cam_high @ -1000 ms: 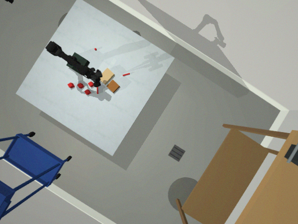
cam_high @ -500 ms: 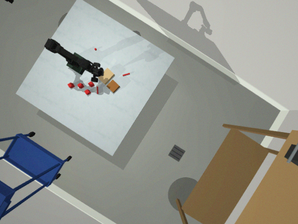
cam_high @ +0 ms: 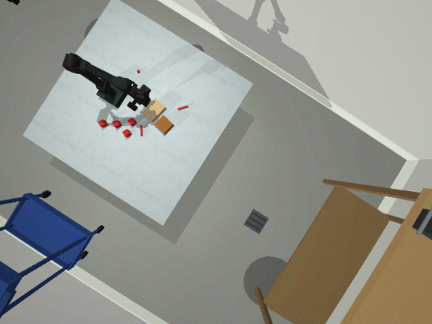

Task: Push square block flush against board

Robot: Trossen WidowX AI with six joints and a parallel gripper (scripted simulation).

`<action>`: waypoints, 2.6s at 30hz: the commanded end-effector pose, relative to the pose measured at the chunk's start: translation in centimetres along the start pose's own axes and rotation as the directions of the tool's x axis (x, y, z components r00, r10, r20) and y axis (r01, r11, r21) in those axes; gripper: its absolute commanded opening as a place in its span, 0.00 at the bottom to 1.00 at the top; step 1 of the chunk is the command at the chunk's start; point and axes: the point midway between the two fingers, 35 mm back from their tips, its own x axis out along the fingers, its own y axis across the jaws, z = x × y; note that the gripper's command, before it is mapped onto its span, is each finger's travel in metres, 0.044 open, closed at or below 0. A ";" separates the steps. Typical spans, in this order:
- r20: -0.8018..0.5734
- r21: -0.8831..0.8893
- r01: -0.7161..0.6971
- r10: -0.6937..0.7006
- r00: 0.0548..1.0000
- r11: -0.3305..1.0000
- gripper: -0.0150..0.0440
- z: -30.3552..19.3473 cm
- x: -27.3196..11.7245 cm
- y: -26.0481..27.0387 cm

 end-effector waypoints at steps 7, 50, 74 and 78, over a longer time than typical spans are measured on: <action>0.003 0.103 -0.002 0.001 1.000 0.995 0.25 -0.7 1.2 0.7; 0.006 0.103 -0.001 0.001 1.000 0.995 0.25 2.4 5.4 0.4; 0.002 0.103 -0.002 0.001 1.000 0.995 0.25 -1.5 5.5 1.0; -0.003 0.101 -0.002 0.002 1.000 0.995 0.25 -1.5 5.3 1.1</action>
